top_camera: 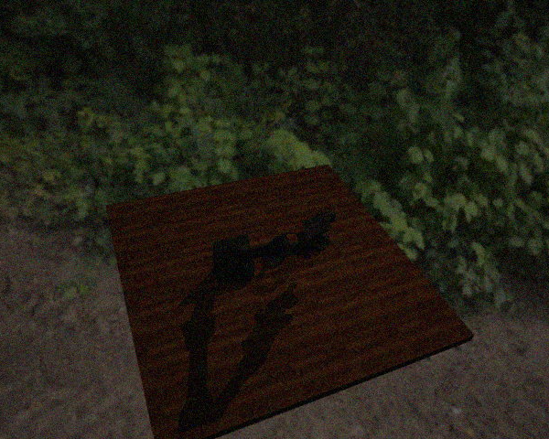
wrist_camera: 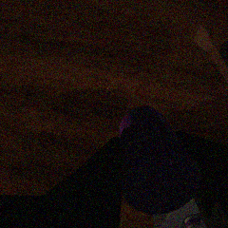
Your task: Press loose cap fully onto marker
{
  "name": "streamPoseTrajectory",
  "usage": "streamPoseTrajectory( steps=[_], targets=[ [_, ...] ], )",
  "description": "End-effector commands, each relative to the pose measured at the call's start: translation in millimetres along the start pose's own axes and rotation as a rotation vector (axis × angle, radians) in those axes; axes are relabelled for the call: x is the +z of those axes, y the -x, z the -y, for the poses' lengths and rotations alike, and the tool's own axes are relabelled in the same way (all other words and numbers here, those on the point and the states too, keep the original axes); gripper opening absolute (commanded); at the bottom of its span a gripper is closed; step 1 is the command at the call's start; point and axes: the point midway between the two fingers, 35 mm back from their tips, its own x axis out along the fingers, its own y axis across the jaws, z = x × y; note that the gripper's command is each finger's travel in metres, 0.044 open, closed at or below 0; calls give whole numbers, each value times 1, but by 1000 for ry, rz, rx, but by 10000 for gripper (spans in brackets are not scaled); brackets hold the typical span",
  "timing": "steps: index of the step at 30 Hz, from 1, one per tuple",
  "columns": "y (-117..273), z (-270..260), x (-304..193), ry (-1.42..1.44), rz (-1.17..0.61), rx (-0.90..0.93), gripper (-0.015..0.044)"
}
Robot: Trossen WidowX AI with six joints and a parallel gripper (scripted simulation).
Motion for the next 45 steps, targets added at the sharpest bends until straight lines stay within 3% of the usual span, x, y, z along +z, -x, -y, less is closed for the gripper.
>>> streamPoseTrajectory(
  steps=[1, 32, 45],
  targets=[
    [7, 3, -22, 3, -12, 1, 0],
    [39, 47, -132, 4, -4, -12, 0],
    [38, 60, -146, 0, 10, -17, 0]
  ],
)
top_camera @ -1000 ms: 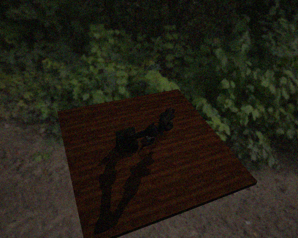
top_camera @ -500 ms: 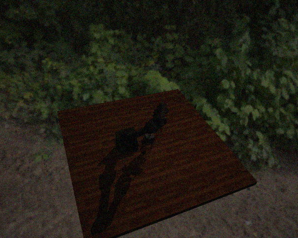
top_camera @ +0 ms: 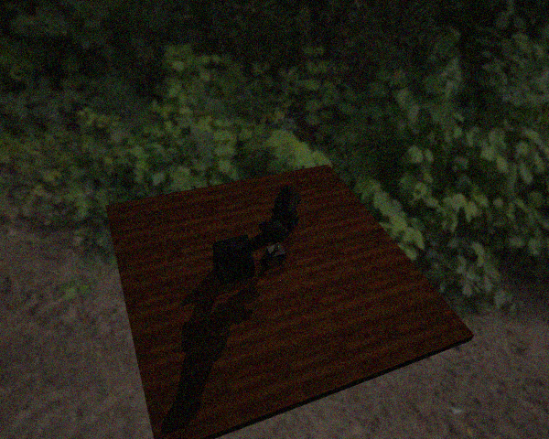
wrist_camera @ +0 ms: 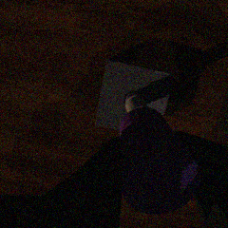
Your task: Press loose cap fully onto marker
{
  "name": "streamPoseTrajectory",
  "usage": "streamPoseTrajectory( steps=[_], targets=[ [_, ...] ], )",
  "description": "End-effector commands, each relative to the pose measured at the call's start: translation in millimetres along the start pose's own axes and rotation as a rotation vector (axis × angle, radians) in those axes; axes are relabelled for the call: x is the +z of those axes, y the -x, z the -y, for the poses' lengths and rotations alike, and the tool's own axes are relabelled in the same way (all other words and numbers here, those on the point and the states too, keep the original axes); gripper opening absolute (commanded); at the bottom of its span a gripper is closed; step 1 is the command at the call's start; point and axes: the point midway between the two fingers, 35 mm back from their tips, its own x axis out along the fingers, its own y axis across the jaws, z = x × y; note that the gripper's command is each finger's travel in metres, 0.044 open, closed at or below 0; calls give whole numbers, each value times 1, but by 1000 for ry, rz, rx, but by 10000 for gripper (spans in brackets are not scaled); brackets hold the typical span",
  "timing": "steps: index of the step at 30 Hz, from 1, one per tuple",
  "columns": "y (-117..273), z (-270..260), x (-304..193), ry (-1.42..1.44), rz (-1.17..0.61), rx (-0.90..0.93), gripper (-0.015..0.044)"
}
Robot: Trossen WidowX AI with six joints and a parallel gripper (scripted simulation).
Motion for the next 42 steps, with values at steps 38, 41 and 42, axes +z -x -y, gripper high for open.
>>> streamPoseTrajectory(
  steps=[38, 41, 42],
  targets=[
    [-58, 2, -2, -7, 1, -2, 0],
    [-60, 2, -2, -7, 2, -2, 0],
    [-60, 2, -2, -7, 2, -2, 0]
  ],
)
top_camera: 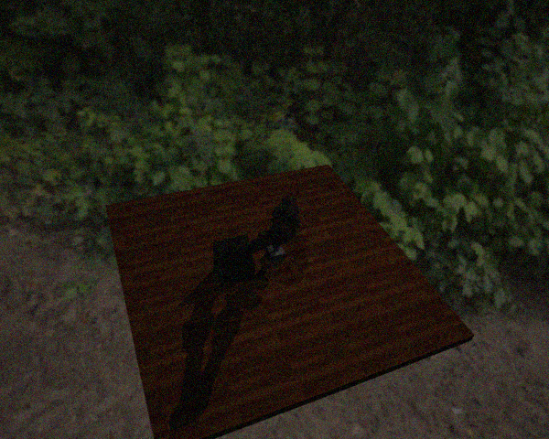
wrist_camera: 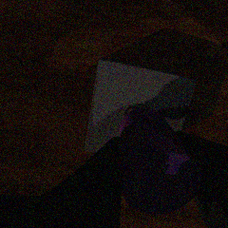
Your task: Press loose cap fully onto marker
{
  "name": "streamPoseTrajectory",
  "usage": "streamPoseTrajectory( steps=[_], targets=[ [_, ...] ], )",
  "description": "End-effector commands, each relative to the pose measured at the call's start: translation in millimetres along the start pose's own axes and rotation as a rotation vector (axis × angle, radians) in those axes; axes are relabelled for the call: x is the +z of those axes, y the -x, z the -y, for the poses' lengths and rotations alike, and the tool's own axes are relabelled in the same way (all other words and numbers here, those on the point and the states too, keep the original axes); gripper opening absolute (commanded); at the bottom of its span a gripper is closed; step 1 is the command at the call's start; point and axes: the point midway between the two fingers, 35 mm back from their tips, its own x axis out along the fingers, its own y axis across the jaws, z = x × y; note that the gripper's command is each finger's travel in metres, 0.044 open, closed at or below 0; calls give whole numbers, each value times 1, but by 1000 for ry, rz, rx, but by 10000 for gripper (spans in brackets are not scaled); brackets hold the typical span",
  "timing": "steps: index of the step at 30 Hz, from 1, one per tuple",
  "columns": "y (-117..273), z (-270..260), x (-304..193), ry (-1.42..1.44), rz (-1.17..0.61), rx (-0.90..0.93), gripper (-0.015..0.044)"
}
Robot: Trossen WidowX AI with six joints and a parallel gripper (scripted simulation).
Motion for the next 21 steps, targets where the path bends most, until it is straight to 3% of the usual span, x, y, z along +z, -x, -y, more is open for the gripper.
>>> streamPoseTrajectory(
  steps=[1, 7, 21],
  targets=[
    [-3, 0, 0, 8, 5, 3, 0],
    [-3, 0, 0, 8, 5, 3, 0],
    [-2, 1, 0, 2, 1, 0, 368]
  ],
)
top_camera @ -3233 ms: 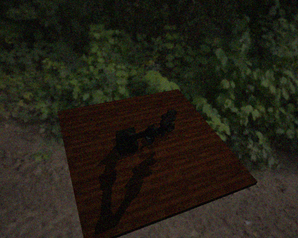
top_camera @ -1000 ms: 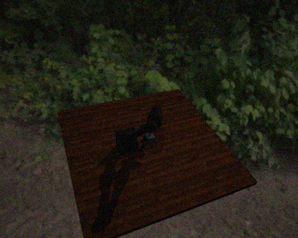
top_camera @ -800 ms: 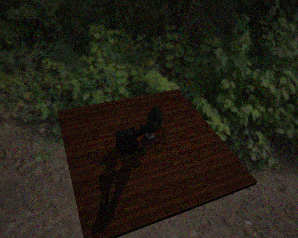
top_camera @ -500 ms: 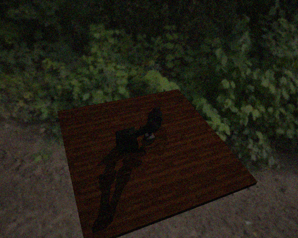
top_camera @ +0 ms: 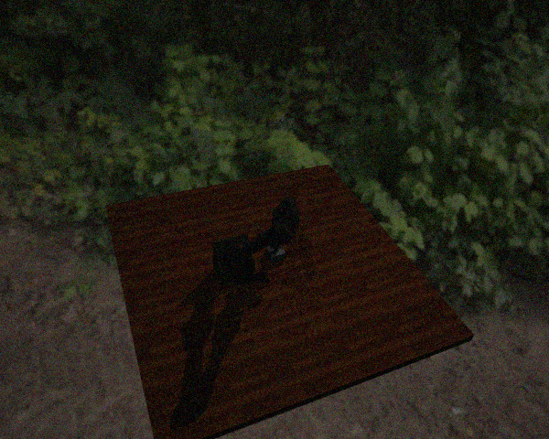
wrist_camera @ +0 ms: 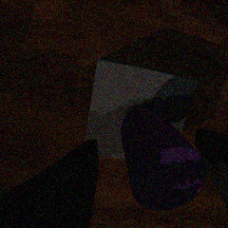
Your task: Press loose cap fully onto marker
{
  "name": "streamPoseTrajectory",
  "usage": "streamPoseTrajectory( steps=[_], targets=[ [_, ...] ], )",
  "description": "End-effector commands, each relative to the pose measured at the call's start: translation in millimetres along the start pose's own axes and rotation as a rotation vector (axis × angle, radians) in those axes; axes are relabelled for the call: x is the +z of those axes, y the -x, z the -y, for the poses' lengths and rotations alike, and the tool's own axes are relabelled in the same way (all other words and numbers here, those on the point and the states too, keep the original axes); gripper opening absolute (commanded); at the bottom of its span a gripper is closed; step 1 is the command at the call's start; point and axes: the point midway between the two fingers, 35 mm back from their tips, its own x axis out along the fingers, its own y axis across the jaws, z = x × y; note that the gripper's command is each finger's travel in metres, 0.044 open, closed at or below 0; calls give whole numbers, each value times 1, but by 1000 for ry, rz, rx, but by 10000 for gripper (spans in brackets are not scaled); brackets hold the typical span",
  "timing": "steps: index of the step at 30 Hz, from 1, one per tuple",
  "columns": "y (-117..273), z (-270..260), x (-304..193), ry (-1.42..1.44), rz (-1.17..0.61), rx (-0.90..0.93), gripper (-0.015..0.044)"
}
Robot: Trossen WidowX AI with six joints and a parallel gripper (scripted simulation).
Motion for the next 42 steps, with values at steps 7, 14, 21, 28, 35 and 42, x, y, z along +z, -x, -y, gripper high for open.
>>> streamPoseTrajectory(
  steps=[7, 14, 21, 28, 35, 42],
  targets=[
    [9, -1, -1, 1, -2, 1, 440],
    [75, 0, -1, 1, -3, 0, 440],
    [75, 0, -1, 59, -3, 0, 387],
    [70, 2, 0, 690, -1, 2, 204],
    [66, 3, 1, 1271, 2, 2, 20],
    [66, 3, 1, 1286, 2, 2, 0]
  ],
)
